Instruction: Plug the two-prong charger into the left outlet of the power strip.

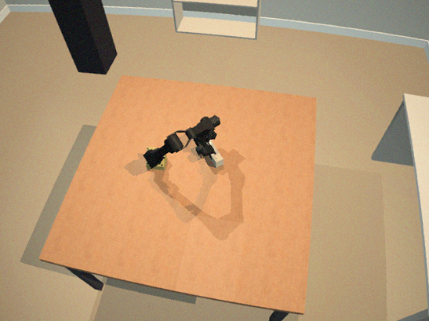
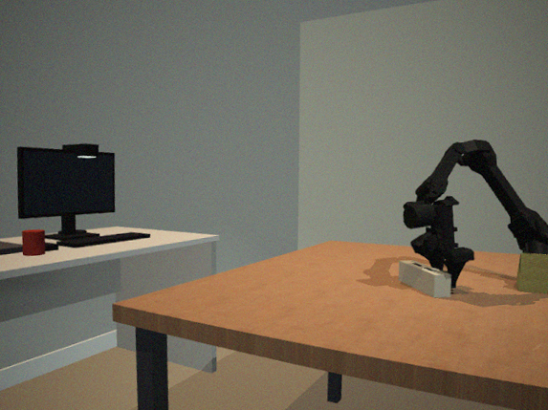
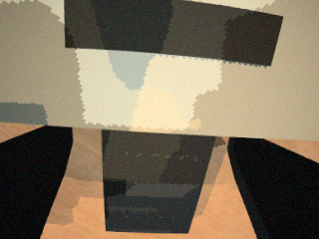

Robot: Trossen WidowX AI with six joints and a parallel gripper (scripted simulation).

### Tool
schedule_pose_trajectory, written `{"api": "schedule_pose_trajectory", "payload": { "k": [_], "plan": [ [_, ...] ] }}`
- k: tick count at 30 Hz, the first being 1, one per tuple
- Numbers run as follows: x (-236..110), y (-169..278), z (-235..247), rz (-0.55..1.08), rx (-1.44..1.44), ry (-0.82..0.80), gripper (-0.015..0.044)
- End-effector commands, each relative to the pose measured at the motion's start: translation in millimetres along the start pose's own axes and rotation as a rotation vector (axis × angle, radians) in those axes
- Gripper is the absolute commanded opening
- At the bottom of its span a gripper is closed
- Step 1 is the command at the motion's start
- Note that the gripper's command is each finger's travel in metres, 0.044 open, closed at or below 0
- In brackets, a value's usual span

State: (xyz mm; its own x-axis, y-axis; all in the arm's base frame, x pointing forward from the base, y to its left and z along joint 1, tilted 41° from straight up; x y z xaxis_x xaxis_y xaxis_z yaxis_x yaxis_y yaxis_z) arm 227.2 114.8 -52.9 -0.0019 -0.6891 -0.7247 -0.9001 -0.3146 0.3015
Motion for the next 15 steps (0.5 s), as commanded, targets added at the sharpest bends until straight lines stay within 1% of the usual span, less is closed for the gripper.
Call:
{"api": "schedule_pose_trajectory", "payload": {
  "k": [1, 2, 15],
  "plan": [
    [-0.2, -0.3, -0.1, -0.002, 0.0, 0.001, 0.042],
    [-0.2, -0.2, -0.1, -0.003, 0.001, 0.001, 0.044],
    [0.2, 3.4, -0.8, -0.01, 0.004, 0.0, 0.044]
  ]
}}
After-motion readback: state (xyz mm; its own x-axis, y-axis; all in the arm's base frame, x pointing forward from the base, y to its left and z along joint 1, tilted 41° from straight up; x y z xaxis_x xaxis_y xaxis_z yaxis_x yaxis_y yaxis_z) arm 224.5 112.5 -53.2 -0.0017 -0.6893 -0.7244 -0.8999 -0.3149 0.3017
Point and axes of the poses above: the point midway between the two fingers, 35 mm back from their tips, its own x axis out along the fingers, its own z axis across the jaws, y = z × x, the point moved 3 cm from there along -x, back along the fingers, and after that the axes turned 13 degrees about x, right-handed, at the moved point
